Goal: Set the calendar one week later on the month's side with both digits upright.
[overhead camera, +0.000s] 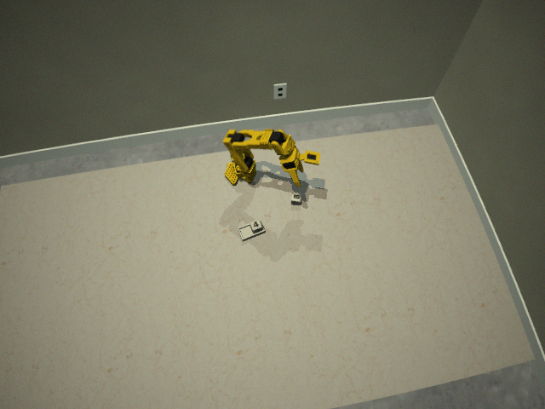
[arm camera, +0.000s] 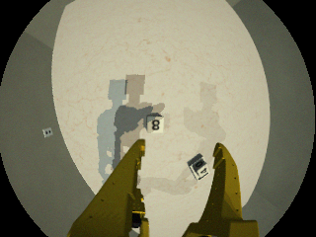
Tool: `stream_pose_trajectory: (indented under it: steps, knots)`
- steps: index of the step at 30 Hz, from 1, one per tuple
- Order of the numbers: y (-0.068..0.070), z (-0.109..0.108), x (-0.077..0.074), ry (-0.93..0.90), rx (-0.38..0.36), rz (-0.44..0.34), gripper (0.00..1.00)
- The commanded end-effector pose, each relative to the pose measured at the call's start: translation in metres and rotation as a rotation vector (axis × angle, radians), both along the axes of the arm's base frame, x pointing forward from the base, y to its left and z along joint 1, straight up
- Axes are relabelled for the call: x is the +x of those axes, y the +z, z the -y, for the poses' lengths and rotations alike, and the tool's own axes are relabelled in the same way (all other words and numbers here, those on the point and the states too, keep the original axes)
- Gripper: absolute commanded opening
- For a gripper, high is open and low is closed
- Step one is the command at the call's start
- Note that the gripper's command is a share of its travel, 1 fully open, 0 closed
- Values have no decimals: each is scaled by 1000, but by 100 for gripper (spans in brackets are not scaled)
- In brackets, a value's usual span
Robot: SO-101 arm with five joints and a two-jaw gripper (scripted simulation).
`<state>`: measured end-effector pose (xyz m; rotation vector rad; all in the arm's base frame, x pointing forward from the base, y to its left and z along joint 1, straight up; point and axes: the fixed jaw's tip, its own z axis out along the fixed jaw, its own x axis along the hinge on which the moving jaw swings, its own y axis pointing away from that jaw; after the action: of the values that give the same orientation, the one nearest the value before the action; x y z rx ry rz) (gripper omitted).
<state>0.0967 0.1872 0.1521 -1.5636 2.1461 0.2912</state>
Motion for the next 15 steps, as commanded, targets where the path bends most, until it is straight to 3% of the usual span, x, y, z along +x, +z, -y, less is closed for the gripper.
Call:
stream_pose_trajectory:
  steps: [1, 6, 12, 15]
  knots:
    - [1, -3, 0, -3, 13, -1, 35]
    - [-13, -4, 1, -3, -50, -35, 35]
    - [-44, -5, 1, -3, -198, -117, 35]
    - [-49, -5, 1, -4, -225, -132, 35]
